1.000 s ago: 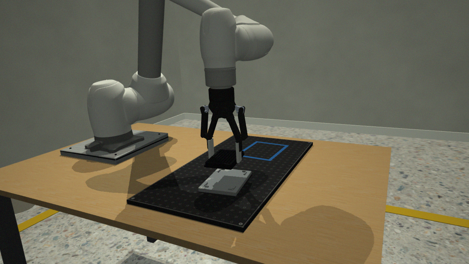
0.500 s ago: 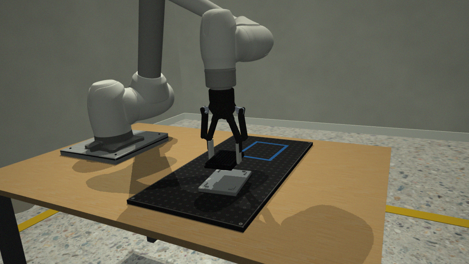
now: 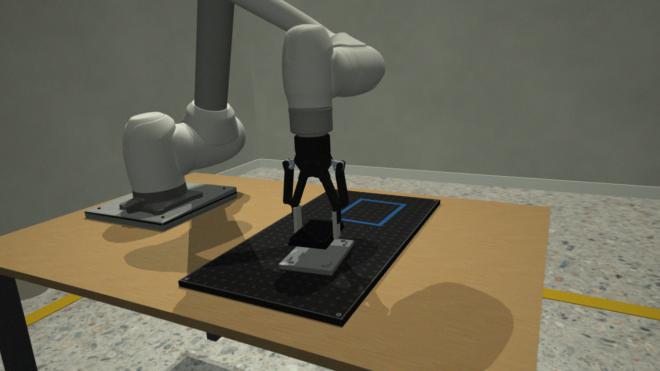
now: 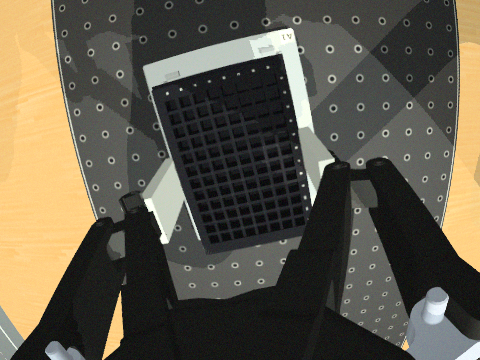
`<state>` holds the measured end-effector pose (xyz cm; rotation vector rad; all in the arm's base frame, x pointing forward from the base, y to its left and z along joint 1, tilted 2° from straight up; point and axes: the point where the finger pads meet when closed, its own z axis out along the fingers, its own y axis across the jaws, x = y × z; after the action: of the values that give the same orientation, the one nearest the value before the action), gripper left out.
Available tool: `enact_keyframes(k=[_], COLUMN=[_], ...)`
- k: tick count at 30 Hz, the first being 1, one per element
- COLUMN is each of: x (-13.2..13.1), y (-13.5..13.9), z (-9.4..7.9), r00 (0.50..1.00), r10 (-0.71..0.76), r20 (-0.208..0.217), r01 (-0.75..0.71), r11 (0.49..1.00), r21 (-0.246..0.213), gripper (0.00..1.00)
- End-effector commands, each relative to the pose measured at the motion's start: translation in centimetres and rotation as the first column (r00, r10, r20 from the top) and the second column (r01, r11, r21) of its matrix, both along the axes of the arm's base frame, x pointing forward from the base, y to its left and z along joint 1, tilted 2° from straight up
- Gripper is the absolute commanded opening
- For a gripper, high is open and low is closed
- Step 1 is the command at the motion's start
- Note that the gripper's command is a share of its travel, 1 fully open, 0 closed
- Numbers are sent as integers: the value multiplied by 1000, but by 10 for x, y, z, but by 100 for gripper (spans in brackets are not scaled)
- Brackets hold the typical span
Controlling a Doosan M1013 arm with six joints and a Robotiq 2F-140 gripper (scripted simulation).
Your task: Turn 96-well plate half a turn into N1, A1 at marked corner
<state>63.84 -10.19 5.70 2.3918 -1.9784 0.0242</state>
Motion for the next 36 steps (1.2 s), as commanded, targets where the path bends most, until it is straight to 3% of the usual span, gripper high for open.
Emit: enact_keyframes(k=[1,16,36], x=[0,0,0], y=[0,-1,-1], z=[-4,-26,-28], r00=[1000,1000,1000], r10=[0,0,0], r20=[0,0,0], r01=[0,0,0], r11=[1000,1000,1000], r21=[0,0,0], gripper=[0,0,0])
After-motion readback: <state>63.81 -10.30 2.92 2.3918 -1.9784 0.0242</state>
